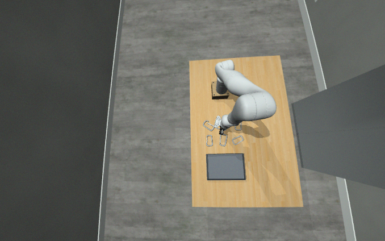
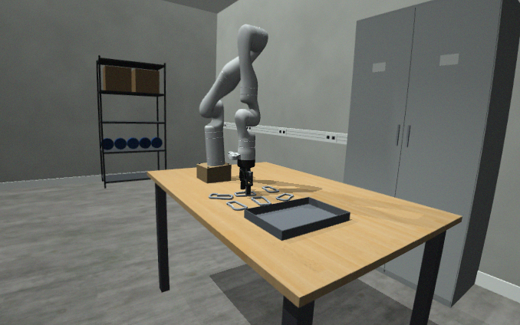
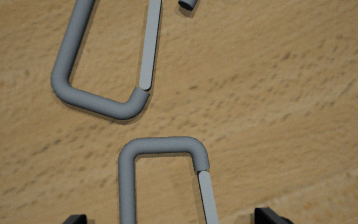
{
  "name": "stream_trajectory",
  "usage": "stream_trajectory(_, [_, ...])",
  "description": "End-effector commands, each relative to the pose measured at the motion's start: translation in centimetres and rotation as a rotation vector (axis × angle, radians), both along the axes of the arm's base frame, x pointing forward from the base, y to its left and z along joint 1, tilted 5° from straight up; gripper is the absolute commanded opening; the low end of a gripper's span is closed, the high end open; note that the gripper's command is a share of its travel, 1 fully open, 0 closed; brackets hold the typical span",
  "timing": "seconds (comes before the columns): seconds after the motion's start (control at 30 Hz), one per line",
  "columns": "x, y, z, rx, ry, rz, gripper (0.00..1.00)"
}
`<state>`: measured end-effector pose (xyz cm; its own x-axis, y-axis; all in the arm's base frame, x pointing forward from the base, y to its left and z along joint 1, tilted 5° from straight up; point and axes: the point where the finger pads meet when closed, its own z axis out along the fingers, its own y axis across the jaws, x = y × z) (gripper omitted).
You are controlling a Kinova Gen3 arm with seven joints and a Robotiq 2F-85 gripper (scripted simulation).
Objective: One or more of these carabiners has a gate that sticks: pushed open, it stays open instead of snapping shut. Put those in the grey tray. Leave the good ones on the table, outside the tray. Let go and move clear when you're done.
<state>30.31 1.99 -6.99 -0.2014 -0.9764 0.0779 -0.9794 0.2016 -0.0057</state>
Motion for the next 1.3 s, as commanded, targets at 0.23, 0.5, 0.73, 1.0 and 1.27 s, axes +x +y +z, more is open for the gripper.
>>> stream_trajectory(0.23, [0.2, 0.5, 7.0, -0.001, 0.0, -0.001, 1.0])
stream_trajectory(0.5, [0.2, 0.6, 8.3, -0.001, 0.0, -0.001, 1.0])
stream_trajectory(0.73, [0.2, 0.6, 8.3, -0.001, 0.0, -0.001, 1.0])
stream_trajectory(1.0, [0.2, 0.6, 8.3, -0.001, 0.0, -0.002, 1.0])
stream_trajectory(1.27, [0.2, 0.6, 8.3, -0.001, 0.0, -0.002, 1.0])
